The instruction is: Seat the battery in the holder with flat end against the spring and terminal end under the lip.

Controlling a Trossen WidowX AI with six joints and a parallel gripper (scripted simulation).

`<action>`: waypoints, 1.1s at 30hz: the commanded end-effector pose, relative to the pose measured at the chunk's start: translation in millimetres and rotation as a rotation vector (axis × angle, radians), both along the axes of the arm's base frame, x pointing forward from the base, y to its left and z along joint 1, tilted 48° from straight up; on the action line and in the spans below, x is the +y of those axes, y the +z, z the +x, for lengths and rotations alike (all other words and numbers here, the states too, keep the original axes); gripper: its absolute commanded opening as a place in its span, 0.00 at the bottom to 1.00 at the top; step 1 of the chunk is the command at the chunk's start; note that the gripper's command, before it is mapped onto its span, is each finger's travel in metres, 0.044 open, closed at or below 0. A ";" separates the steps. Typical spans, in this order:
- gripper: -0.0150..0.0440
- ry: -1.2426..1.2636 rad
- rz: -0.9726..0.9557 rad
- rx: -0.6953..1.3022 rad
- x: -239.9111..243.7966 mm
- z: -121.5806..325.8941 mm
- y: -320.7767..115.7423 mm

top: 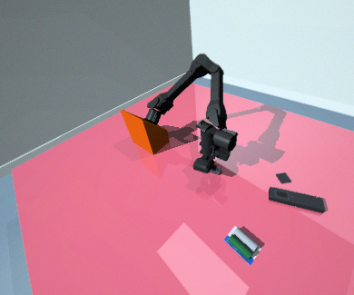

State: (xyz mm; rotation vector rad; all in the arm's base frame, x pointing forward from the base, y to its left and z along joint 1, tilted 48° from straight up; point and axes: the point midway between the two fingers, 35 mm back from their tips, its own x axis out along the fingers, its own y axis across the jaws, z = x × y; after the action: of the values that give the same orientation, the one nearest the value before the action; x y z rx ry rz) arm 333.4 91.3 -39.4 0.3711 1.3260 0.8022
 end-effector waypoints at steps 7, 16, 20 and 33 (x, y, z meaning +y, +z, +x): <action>0.40 -0.005 0.002 -0.004 -1.3 -7.3 -0.9; 0.40 -0.008 0.003 -0.008 -1.6 -9.3 -1.1; 0.40 -0.008 0.003 -0.008 -1.6 -9.3 -1.1; 0.57 -0.008 0.002 -0.008 -10.8 -8.7 6.8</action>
State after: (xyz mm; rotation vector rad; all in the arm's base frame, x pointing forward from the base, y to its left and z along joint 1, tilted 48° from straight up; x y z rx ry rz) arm 323.1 84.4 -37.2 0.3779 1.3218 0.7969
